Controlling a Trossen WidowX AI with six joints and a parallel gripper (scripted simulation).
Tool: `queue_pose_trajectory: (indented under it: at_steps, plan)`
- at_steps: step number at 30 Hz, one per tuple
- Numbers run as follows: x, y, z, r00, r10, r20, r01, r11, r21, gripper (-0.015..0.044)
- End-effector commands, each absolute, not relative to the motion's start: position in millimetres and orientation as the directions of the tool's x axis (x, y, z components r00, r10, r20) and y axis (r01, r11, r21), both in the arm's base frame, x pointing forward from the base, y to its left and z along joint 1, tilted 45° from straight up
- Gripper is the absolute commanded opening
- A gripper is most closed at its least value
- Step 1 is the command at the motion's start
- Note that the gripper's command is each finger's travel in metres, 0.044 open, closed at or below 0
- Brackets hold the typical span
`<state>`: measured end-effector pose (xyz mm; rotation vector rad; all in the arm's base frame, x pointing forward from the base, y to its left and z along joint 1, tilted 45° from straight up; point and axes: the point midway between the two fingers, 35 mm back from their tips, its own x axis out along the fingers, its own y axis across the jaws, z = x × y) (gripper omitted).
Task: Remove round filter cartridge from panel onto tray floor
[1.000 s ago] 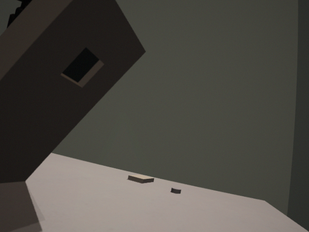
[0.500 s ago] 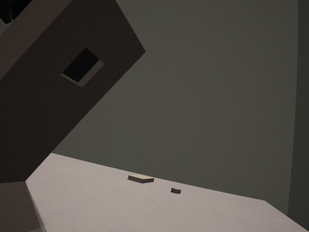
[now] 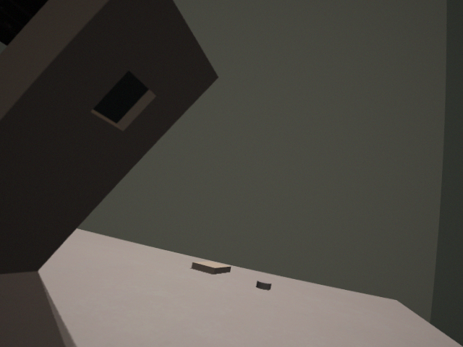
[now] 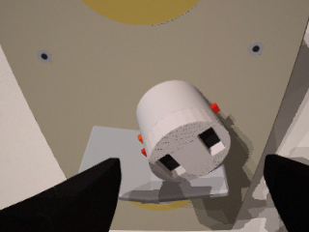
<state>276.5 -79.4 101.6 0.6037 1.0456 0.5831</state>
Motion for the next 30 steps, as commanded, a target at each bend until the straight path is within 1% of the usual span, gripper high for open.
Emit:
queue_pose_trajectory:
  at_steps: [1, 23, 30]
  plan:
    - [278.4, -74.3, 96.9, 0.381, 0.695, -0.610, -0.145, 0.696, 0.703, 0.0305]
    - [290.4, -50.3, 77.9, 0.382, 0.697, -0.606, -0.148, 0.694, 0.705, 0.0305]
    - [289.7, -53.4, 79.7, 0.382, 0.695, -0.609, -0.151, 0.697, 0.701, 0.0258]
